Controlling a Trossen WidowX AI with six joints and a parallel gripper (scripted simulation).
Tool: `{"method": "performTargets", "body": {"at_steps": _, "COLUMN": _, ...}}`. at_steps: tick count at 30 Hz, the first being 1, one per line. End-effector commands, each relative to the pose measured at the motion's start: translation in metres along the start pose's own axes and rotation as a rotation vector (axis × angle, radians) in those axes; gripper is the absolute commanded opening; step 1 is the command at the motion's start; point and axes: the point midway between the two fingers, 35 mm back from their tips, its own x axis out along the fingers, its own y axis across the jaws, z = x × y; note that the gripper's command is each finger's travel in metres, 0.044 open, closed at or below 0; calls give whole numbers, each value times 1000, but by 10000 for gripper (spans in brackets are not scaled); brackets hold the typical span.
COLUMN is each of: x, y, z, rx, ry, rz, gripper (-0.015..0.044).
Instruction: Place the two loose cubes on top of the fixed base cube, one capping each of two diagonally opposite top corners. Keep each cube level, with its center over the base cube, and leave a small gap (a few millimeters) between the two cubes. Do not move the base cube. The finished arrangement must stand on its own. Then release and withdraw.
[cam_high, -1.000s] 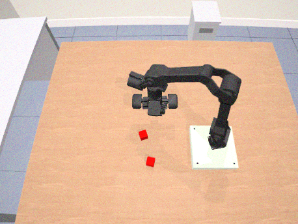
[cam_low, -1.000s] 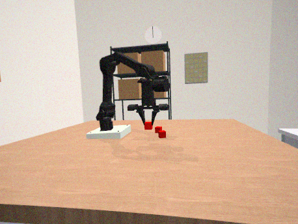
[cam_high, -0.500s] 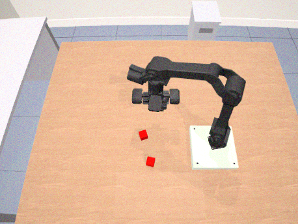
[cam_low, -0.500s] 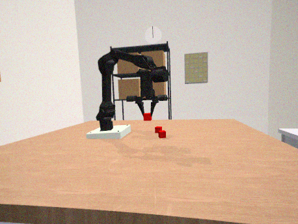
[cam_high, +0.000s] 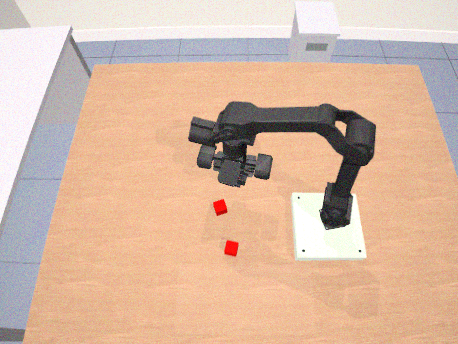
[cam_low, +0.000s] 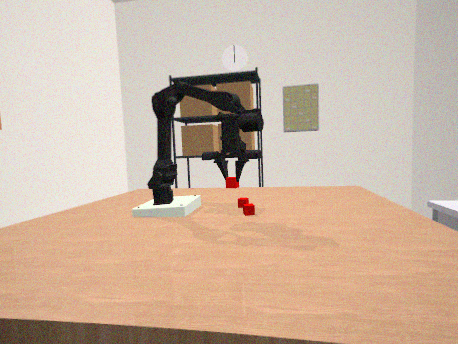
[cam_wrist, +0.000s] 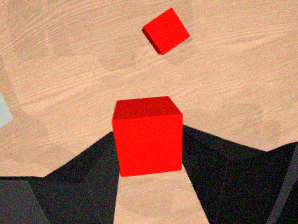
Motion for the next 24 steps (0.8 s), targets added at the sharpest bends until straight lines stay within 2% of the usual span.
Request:
{"method": "performTargets", "body": {"at_steps": 1, "x": 3, "y": 0, "z": 13, "rx": 62, "ry": -6, "rz": -1, "gripper": 105}}
{"method": "performTargets", "body": {"at_steps": 24, "x": 18, "y": 9, "z": 86, "rx": 414, "ry": -12, "rz": 2, "gripper": 105}}
